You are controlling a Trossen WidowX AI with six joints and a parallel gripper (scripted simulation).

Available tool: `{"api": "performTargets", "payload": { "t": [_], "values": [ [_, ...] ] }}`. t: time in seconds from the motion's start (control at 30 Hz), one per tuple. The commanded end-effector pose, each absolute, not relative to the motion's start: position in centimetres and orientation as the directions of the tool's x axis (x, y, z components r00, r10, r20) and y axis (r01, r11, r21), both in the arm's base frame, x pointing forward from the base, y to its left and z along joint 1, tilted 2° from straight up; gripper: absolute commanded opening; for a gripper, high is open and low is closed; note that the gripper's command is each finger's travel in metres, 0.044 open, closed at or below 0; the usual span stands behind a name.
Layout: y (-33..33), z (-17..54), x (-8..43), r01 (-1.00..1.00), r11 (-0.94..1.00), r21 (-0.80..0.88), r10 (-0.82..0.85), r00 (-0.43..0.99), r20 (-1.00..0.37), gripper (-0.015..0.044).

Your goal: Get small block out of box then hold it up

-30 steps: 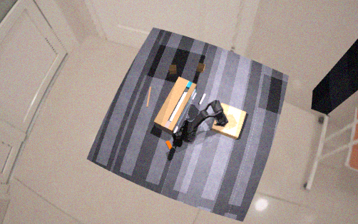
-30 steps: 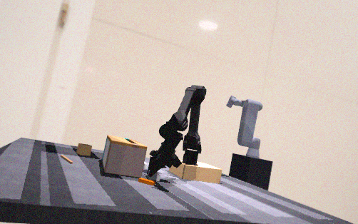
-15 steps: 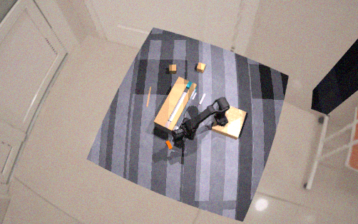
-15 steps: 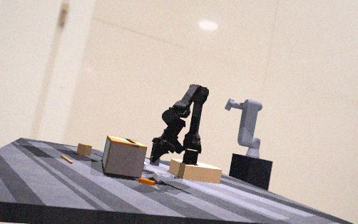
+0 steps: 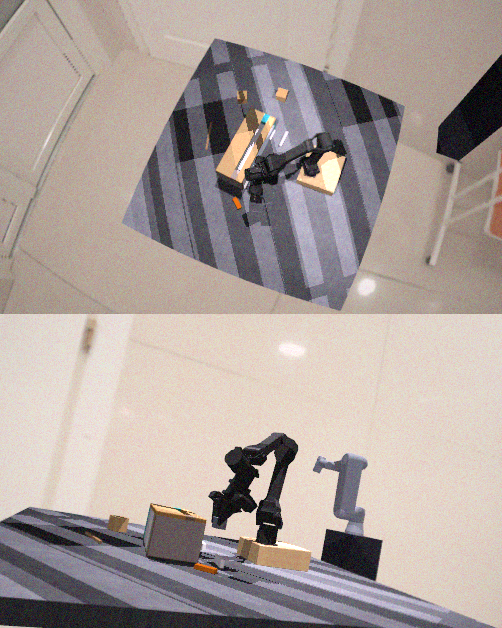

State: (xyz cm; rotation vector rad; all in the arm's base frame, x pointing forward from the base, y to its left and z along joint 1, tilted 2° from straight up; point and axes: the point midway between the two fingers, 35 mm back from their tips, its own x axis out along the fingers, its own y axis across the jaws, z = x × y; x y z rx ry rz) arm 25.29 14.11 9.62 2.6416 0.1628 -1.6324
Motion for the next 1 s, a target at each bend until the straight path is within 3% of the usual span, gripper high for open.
{"api": "performTargets", "payload": {
  "t": [0.0,0.43,0.97],
  "values": [
    [13.4,11.1,24.8,0.189,-0.982,-0.029,0.113,0.452,-0.885,0.0],
    [11.2,14.7,22.8,0.433,-0.901,0.009,0.221,0.478,-0.85,0.0],
    [11.2,14.7,22.7,0.436,-0.9,0.01,0.222,0.478,-0.85,0.0]
  ]
}}
